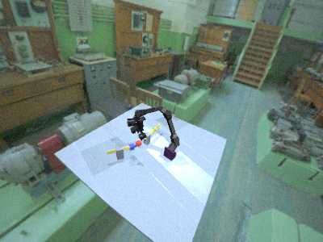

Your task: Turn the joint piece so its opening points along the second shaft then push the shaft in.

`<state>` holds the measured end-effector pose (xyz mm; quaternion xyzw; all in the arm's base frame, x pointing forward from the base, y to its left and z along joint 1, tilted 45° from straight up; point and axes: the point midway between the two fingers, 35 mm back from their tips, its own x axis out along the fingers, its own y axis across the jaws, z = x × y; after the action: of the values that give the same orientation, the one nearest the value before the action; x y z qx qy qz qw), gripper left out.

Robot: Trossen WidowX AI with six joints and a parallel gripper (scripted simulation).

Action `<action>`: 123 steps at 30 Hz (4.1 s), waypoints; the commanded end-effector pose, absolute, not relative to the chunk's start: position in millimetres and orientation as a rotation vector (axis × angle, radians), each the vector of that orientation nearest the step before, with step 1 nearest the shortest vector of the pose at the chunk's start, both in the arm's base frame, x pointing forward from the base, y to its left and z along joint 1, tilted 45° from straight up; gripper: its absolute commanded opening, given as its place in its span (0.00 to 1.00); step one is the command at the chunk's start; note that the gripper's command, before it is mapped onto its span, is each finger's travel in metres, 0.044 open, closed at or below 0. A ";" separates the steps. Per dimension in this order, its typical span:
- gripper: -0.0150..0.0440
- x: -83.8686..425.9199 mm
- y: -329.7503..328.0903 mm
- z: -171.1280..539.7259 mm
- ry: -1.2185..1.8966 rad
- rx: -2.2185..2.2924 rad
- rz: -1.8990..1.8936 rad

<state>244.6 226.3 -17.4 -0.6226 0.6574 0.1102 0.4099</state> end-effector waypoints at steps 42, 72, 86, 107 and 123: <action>1.00 249.6 190.0 44.0 1.462 -0.725 -0.492; 1.00 249.9 182.6 35.2 1.045 -0.101 -1.062; 1.00 250.0 179.1 31.4 0.789 0.193 -1.260; 1.00 251.4 171.6 22.7 0.512 0.475 -1.406; 1.00 255.3 121.8 -28.0 0.505 0.447 -1.418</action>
<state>257.5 132.9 -19.5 0.2118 0.2278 -0.6367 0.7056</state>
